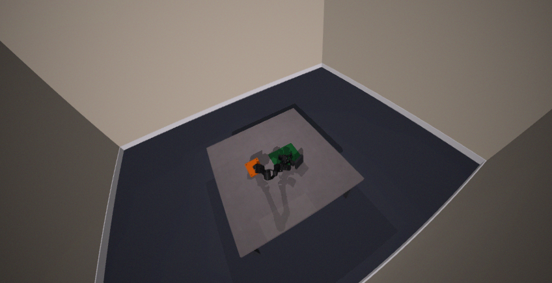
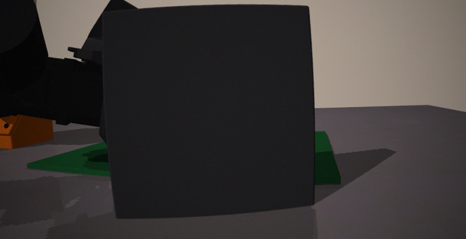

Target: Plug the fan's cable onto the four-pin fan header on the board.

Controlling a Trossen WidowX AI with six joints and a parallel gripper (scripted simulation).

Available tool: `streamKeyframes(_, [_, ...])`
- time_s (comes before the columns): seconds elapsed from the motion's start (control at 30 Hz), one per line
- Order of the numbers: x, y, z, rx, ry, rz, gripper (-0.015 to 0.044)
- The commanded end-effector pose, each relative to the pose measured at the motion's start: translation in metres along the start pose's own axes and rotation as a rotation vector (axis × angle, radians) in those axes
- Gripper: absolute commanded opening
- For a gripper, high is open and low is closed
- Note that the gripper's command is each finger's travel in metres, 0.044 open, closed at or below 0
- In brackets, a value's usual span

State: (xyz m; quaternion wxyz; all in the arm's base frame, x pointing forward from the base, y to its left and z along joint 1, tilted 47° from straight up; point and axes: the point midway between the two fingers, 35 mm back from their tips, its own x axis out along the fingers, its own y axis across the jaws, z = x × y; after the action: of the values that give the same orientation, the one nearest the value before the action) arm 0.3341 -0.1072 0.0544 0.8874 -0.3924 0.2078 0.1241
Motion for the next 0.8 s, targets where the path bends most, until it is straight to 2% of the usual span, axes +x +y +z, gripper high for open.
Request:
streamKeyframes(0.0, [-0.015, 0.000, 0.006, -0.002, -0.001, 0.006, 0.0140])
streamKeyframes(0.77, [-0.079, 0.009, 0.029, -0.001, 0.000, 0.007, 0.0140])
